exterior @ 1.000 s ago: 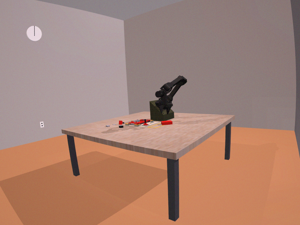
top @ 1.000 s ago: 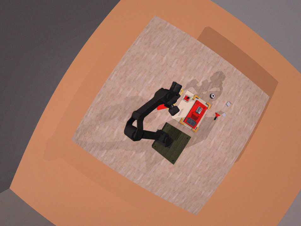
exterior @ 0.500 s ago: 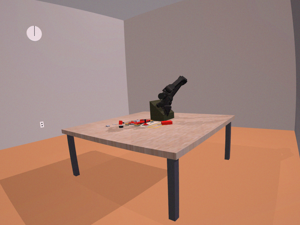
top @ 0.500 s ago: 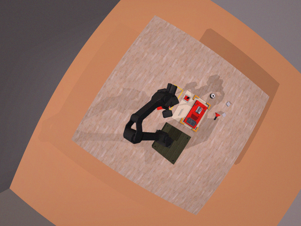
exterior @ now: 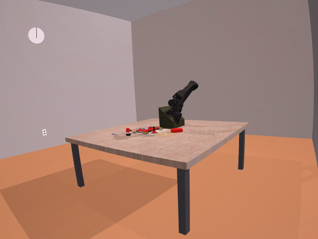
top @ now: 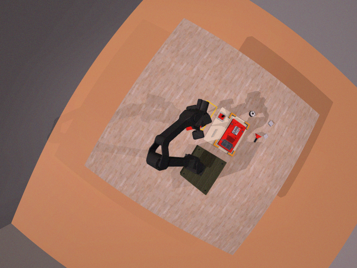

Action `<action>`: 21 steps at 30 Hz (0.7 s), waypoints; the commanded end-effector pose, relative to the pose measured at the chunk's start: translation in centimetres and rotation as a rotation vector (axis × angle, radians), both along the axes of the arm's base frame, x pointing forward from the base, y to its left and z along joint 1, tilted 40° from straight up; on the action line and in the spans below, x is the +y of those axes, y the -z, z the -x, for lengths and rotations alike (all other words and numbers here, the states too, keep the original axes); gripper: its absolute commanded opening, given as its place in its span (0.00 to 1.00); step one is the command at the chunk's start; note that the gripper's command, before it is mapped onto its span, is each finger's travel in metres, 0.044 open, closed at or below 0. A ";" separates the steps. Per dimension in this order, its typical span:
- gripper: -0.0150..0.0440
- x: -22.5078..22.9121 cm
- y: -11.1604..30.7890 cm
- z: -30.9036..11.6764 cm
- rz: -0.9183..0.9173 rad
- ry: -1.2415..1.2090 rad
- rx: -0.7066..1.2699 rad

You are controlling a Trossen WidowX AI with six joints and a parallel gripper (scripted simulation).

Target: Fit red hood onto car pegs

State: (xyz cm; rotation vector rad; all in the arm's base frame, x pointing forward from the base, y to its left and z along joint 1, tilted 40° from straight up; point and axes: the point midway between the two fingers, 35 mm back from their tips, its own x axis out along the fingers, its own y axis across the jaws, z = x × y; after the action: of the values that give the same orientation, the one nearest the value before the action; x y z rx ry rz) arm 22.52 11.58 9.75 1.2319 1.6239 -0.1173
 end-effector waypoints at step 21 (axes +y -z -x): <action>1.00 0.9 1.3 -0.2 0.006 0.002 0.008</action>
State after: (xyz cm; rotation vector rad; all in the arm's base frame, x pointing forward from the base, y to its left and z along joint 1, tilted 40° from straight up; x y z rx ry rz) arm 22.73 12.40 8.86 1.2314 1.6214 -0.1151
